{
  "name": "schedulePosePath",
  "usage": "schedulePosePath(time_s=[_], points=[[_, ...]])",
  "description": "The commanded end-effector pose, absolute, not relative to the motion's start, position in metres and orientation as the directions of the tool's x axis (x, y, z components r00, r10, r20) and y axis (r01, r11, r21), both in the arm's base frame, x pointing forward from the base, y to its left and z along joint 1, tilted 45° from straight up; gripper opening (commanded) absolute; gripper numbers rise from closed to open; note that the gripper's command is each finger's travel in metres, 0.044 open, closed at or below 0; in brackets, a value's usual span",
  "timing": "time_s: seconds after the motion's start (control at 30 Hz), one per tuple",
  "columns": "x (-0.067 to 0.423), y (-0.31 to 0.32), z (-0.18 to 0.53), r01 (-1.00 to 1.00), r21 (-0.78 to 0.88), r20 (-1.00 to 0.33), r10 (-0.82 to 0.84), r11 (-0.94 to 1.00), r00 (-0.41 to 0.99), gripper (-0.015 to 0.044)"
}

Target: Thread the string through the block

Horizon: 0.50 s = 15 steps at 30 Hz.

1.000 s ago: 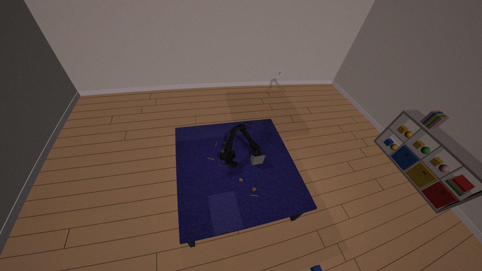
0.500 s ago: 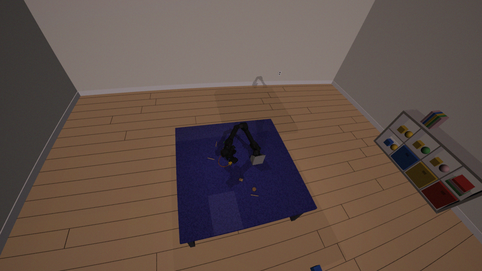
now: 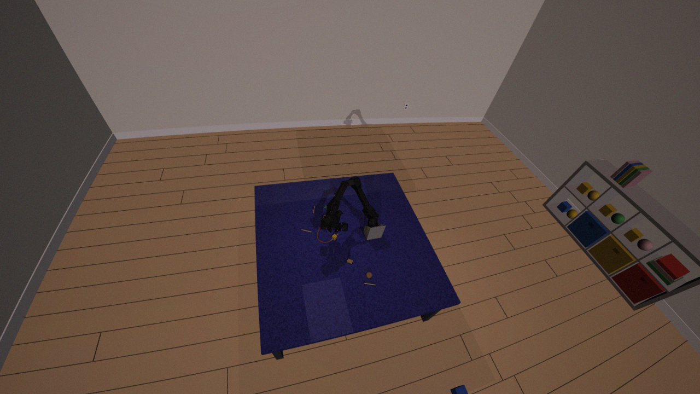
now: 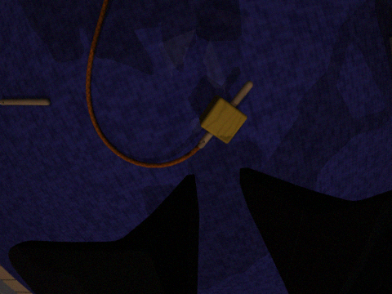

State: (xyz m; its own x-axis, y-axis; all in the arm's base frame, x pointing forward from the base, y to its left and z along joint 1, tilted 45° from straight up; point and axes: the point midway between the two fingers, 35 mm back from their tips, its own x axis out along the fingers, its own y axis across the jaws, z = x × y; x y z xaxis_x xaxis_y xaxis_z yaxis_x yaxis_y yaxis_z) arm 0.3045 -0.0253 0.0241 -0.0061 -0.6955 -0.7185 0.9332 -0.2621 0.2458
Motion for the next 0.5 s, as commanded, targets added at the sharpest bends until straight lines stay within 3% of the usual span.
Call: schedulePosePath(time_s=[0.0, 0.13, 0.27, 0.47], points=[[0.293, -0.030, 0.026, 0.988, -0.123, -0.713, -0.701, 0.094, -0.022, 0.0120], [0.286, -0.032, 0.029, 0.855, -0.381, -0.711, -0.702, 0.352, -0.028, 0.0120], [0.279, -0.035, 0.031, 0.593, -0.581, -0.710, -0.703, 0.558, -0.034, 0.0120], [0.271, -0.038, 0.034, 0.139, -0.703, -0.708, -0.705, 0.698, -0.042, 0.0120]])
